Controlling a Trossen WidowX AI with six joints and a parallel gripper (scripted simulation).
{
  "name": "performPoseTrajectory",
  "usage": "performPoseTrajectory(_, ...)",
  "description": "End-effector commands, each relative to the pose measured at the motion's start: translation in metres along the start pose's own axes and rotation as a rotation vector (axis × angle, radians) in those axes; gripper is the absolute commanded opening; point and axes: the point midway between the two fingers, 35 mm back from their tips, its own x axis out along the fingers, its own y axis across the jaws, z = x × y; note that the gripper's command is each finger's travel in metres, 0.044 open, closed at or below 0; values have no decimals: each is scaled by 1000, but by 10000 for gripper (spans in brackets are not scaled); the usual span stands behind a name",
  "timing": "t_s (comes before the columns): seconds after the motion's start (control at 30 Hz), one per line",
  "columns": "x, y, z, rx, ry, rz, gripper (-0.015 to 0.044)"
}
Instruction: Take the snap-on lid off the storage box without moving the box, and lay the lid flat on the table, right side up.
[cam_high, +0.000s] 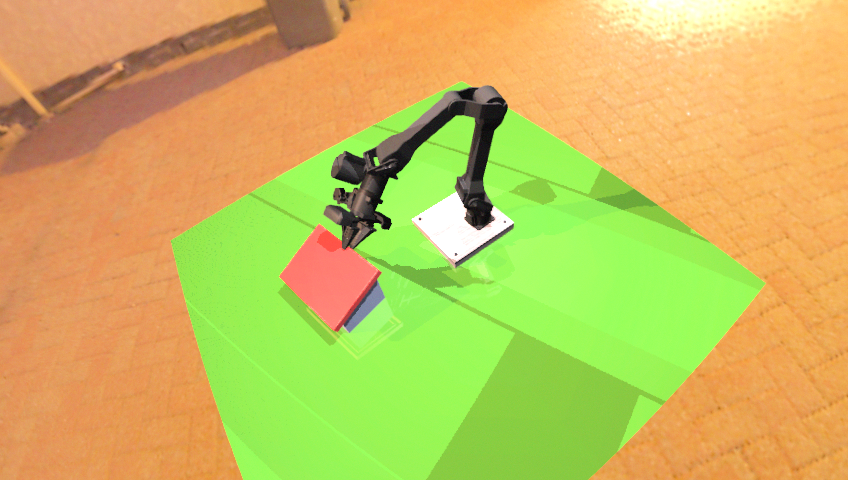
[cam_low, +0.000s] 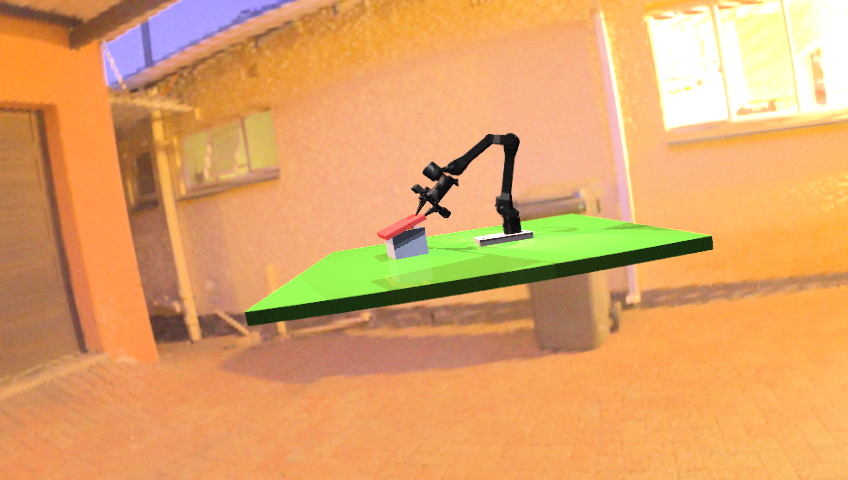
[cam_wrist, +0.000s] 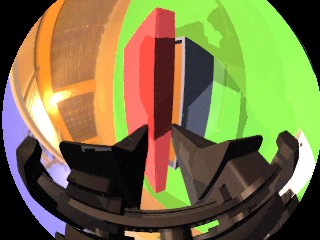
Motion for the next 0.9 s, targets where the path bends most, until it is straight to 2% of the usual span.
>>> performPoseTrajectory(0.0, -4, 10, 1, -2, -8, 13, 0)
performPoseTrajectory(0.87, -19, 42, 1, -2, -8, 14, 0)
